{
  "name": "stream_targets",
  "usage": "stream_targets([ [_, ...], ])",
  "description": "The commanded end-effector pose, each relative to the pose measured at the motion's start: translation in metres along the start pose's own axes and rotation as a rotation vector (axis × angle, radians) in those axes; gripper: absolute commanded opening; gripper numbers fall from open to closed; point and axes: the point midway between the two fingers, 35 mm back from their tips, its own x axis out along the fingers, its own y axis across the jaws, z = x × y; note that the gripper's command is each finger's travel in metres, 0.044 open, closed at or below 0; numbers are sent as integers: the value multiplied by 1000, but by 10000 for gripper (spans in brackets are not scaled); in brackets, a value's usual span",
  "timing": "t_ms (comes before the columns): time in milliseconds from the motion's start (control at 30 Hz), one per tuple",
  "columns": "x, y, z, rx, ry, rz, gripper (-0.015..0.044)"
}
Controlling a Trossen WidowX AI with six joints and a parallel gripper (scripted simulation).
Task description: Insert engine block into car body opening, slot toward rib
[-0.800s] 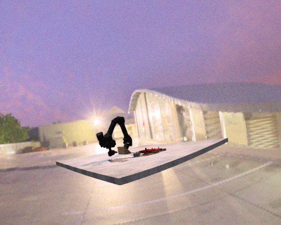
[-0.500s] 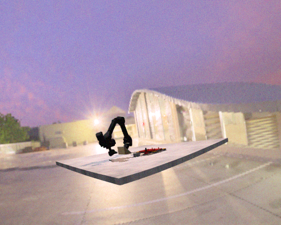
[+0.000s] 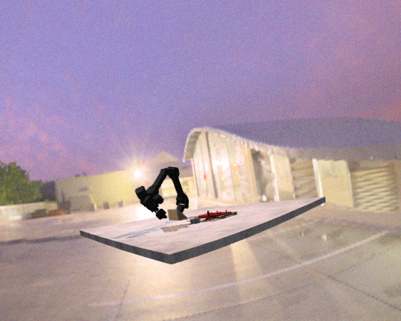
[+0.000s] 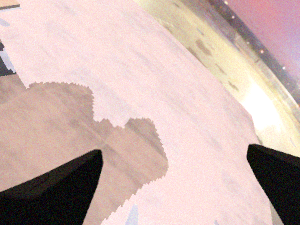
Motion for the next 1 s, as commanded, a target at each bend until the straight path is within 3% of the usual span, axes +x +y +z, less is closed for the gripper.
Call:
stream_targets([
  [0, 6, -6, -6, 149, 52, 13, 440],
  [967, 25, -23, -14, 1073, 419, -14, 440],
])
